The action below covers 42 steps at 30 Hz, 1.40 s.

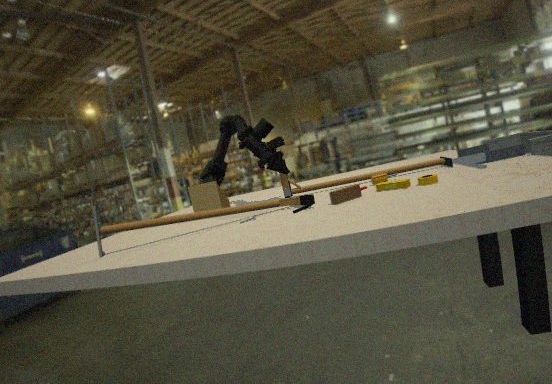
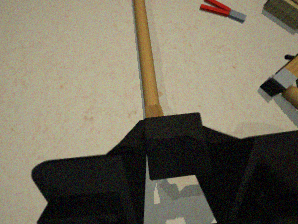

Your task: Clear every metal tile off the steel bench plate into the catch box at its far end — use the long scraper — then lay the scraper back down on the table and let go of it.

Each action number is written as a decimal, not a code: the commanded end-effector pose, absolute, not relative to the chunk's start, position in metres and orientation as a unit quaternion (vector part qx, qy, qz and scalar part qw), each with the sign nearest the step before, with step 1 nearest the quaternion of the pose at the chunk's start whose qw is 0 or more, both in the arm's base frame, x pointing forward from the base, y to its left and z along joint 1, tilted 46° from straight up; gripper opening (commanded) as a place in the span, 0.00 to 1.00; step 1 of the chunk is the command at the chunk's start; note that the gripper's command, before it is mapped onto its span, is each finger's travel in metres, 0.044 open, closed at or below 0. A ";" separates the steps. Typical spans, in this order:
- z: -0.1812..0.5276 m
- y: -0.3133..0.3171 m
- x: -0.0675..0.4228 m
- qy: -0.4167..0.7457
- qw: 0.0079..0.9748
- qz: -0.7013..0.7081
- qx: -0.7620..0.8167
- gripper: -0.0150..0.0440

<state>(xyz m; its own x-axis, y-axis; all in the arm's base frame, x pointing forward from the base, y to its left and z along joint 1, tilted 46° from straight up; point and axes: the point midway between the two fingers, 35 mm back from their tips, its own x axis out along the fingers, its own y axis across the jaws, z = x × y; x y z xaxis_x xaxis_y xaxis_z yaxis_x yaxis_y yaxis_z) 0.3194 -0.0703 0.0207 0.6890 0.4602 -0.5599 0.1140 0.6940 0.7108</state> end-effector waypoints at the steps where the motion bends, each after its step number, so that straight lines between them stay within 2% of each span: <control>1: 0.023 -0.072 0.318 0.375 0.841 0.103 0.376 0.25; 42: 0.021 -0.069 0.318 0.382 0.837 0.105 0.377 0.25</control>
<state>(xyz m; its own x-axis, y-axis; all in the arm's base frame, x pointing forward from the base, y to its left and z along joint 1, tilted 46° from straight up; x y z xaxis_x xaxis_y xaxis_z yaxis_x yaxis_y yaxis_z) 0.3177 -0.0680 0.0205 0.6859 0.4642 -0.5605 0.1125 0.6933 0.7118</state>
